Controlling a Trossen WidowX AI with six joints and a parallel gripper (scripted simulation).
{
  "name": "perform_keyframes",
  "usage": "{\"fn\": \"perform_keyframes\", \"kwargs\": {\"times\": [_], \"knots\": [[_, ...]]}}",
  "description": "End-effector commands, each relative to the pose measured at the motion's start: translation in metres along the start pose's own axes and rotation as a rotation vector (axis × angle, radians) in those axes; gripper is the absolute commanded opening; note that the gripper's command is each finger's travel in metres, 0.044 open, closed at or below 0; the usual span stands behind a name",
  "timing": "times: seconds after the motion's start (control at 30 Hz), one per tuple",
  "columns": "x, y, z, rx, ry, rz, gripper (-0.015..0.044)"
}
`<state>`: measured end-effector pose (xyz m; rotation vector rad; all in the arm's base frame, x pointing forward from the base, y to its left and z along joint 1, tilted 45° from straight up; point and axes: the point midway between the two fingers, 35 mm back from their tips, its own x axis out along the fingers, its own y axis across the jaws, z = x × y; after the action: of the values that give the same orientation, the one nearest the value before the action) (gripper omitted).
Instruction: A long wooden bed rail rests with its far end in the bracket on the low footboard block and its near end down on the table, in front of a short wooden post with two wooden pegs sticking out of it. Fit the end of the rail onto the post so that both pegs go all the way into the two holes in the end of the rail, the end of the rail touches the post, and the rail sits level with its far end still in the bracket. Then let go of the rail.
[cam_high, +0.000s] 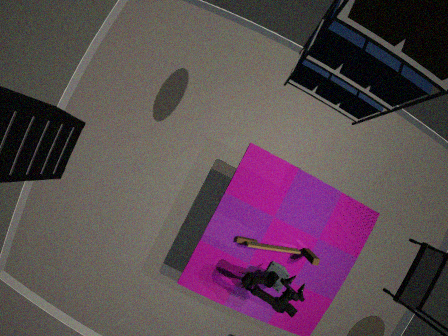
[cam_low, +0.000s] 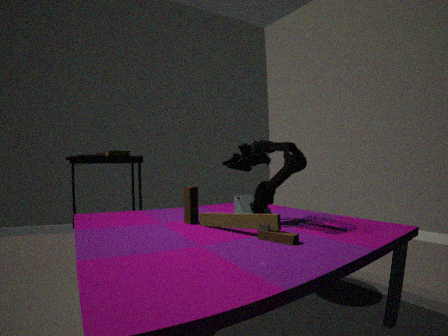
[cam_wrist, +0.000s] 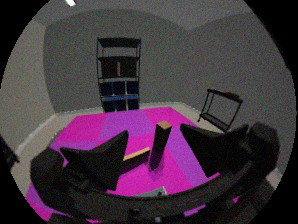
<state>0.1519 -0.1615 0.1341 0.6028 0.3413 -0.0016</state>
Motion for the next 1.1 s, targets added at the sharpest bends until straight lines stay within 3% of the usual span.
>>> {"fn": "perform_keyframes", "kwargs": {"times": [0.0, 0.33, 0.57, 0.8, 1.07], "knots": [[0.001, 0.0, -0.001, -0.01, 0.009, 0.004, 0.0426], [0.069, 0.017, -0.037, -0.613, 0.413, 0.358, 0.044], [0.115, 0.041, -0.083, -1.164, 0.616, 0.848, 0.044], [0.144, 0.066, -0.132, -1.591, 0.652, 1.409, 0.044], [0.148, 0.068, -0.136, -1.619, 0.648, 1.457, 0.044]]}}
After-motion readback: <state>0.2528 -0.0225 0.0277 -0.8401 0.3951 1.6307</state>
